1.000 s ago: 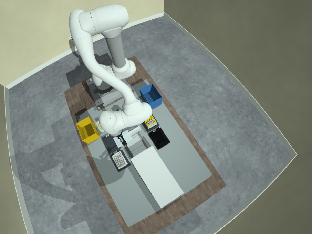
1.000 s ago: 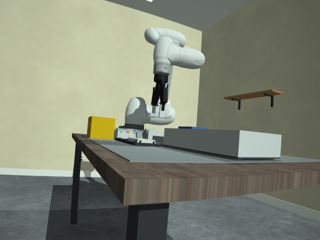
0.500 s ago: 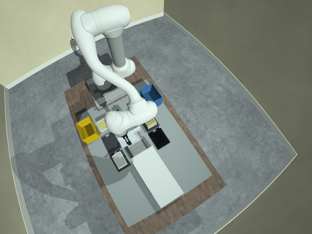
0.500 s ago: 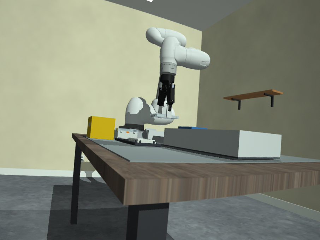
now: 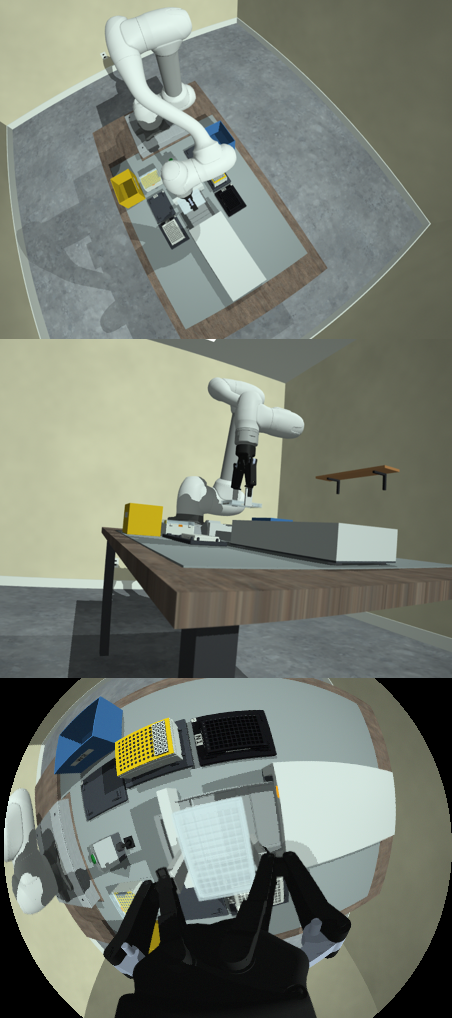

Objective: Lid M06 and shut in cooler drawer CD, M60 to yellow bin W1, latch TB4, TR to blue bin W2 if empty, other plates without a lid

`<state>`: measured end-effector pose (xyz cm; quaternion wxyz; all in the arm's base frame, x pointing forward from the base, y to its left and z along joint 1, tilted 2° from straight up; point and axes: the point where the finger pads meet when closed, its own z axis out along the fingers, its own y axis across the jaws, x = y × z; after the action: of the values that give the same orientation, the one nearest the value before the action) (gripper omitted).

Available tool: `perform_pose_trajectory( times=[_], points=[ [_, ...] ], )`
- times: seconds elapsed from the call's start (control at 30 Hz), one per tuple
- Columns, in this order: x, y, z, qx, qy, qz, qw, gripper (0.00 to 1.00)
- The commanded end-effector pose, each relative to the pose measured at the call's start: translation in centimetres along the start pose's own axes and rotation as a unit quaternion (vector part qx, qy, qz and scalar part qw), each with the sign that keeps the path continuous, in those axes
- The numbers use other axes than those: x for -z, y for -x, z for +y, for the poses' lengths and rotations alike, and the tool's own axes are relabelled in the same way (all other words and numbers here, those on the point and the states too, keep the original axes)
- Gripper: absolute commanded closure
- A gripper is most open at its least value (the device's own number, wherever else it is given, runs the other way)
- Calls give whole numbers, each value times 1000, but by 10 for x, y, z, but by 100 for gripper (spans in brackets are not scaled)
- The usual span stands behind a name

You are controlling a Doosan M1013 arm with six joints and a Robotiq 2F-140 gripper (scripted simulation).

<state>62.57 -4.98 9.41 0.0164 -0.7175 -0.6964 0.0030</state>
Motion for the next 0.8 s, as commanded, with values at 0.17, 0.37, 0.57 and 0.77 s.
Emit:
perform_pose_trajectory(
  times=[0.17, 0.37, 0.57, 0.77],
  points=[
    [0, -10, 6, 0, 0, 0, 1000, 100],
    [0, -9, 6, 0, 0, 0, 1000, 100],
    [-5, -9, 6, 0, 0, 0, 1000, 100],
    [-11, -9, 6, 0, 0, 0, 1000, 100]
  ],
)
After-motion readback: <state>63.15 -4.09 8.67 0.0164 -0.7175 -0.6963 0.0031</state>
